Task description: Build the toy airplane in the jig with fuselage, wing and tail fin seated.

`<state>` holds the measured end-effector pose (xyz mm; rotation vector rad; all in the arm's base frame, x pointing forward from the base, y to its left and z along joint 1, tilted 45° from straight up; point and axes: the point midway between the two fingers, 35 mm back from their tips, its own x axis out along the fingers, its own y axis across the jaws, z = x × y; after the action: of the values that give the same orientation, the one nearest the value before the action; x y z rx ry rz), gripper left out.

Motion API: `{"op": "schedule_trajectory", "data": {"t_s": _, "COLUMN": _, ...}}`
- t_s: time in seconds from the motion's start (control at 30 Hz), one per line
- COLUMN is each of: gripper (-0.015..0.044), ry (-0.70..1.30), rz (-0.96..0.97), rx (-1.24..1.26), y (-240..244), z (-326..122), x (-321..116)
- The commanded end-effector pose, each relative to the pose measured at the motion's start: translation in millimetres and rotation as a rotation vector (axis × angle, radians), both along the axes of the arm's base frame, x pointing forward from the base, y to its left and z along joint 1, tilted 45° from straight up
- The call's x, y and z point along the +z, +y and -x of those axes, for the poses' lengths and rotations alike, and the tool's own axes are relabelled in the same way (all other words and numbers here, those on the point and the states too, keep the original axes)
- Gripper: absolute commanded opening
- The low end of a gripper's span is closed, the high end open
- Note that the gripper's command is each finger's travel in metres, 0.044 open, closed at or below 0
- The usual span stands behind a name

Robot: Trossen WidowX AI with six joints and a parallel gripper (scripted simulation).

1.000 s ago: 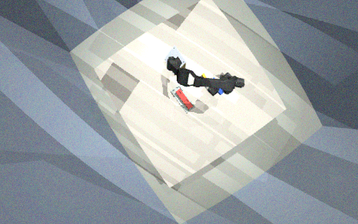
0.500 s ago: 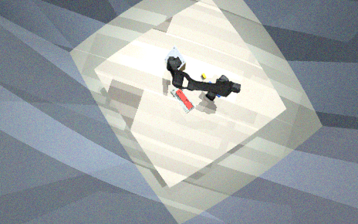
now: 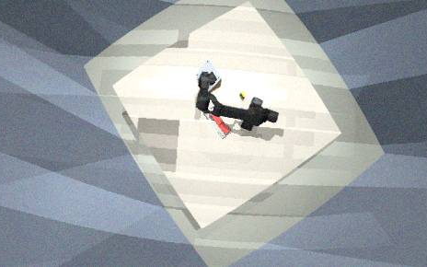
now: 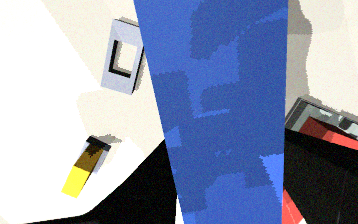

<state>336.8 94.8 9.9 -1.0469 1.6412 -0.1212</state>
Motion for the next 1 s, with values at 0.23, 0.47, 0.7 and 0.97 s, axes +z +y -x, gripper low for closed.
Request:
{"op": "schedule_trajectory", "data": {"t_s": 0.23, "gripper": 0.0, "ry": 0.134, "rz": 0.007, "rx": 0.156, "y": -29, "z": 2, "x": 21}}
{"op": "schedule_trajectory", "data": {"t_s": 0.47, "gripper": 0.0, "ry": 0.224, "rz": 0.012, "rx": 0.254, "y": -48, "z": 5, "x": 33}}
{"op": "schedule_trajectory", "data": {"t_s": 0.7, "gripper": 0.0, "ry": 0.314, "rz": 0.019, "rx": 0.351, "y": -67, "z": 9, "x": 44}}
{"op": "schedule_trajectory", "data": {"t_s": 0.97, "gripper": 0.0, "ry": 0.418, "rz": 0.029, "rx": 0.46, "y": -88, "z": 16, "x": 57}}
